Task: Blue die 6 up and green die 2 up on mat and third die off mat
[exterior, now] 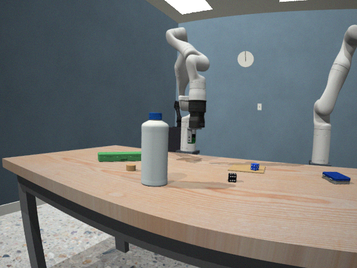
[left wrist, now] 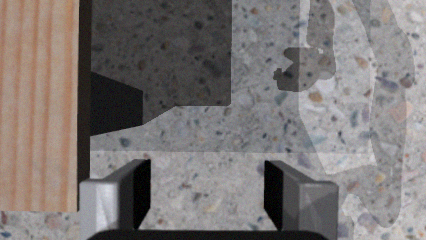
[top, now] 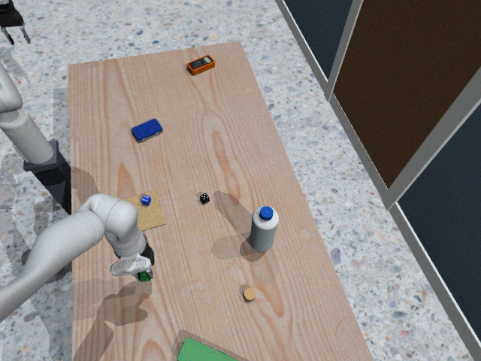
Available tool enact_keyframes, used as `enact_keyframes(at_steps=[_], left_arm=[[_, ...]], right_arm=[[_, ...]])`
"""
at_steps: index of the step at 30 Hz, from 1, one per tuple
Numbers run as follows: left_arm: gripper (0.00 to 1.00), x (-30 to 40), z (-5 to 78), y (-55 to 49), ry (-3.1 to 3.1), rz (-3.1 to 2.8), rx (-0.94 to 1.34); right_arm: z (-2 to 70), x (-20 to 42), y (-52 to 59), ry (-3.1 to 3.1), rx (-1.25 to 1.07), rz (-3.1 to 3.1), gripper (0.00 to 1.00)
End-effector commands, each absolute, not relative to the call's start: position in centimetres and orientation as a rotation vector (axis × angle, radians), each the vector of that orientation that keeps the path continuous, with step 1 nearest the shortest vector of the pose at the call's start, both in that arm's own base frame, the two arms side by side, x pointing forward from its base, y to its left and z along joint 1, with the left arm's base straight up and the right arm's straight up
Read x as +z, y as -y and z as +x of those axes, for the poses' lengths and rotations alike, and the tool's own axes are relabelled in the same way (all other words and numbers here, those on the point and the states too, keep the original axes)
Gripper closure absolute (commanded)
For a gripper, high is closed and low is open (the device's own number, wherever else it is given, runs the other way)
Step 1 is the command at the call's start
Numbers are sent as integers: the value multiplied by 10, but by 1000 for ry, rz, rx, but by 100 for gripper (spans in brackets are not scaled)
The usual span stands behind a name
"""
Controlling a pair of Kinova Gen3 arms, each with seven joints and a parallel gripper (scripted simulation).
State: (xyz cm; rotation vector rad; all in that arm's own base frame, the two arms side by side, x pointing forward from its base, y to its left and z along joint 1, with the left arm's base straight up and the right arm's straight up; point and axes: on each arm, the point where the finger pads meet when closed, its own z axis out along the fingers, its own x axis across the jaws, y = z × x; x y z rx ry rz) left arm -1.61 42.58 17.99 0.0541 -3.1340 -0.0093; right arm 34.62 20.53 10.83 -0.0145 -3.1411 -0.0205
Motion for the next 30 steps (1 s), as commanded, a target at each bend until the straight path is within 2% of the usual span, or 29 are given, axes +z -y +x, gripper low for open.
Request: enact_keyframes(at_steps=[1,11,13,28,30], left_arm=[[0,180,-14,-425,3141,50,0],[0,180,-14,-425,3141,50,0],[0,180,-14,-425,3141,50,0],[0,180,-14,-425,3141,50,0],[0,180,-14,-425,3141,50,0]], right_arm=[[346,108,-204,3138,-64,-14,51],[346,107,-203,3119,-355,-13,51],[346,107,-203,3119,-355,-13,51],[346,105,-198,2961,-1054,-14,51],[346,105,-198,2961,-1054,-14,51]])
